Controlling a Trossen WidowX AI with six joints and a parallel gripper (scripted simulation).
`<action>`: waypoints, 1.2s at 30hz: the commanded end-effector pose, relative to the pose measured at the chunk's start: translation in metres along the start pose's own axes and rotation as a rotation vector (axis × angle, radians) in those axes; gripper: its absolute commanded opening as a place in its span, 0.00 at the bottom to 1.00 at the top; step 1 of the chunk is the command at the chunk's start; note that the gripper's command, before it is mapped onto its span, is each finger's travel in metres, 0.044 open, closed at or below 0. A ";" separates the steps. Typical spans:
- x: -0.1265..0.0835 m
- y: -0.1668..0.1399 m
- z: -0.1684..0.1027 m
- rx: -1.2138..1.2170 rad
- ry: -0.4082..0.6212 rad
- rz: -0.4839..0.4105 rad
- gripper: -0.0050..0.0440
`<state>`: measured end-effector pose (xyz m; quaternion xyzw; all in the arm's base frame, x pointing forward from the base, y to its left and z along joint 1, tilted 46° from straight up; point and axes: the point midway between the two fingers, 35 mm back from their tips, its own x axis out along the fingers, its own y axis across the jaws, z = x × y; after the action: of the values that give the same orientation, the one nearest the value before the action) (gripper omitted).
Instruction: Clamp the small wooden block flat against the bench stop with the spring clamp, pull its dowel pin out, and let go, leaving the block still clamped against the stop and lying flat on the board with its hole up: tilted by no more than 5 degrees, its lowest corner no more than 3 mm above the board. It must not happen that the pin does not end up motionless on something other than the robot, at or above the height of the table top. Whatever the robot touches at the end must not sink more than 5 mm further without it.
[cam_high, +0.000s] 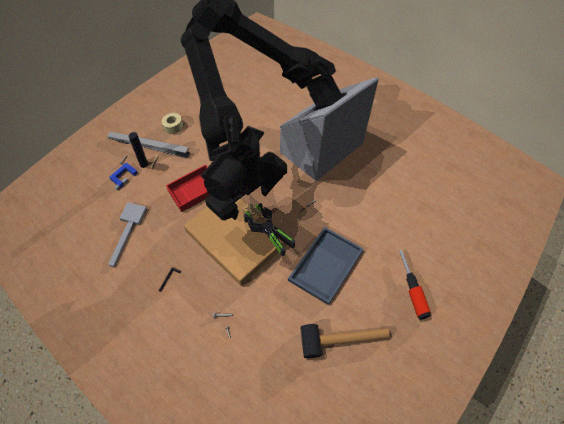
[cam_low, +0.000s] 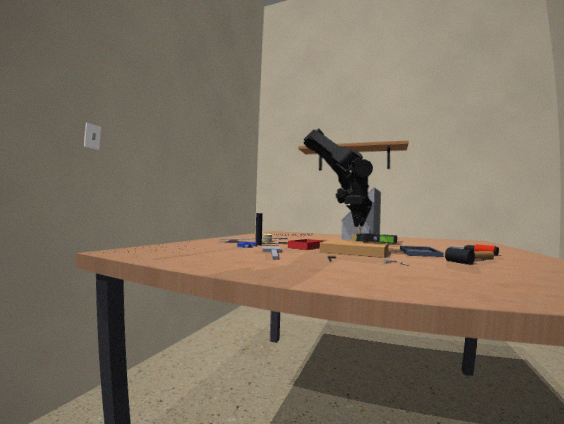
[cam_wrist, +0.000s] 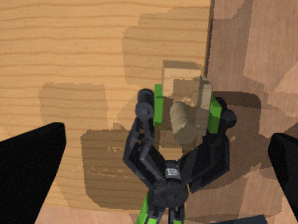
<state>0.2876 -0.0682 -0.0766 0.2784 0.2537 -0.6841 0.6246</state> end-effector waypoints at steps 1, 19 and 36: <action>0.009 -0.005 -0.001 -0.015 -0.008 -0.013 1.00; 0.021 -0.006 0.000 -0.015 -0.009 -0.013 0.90; 0.021 -0.006 0.000 -0.015 -0.009 -0.013 0.59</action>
<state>0.2807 -0.0824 -0.0909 0.2724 0.2566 -0.6877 0.6221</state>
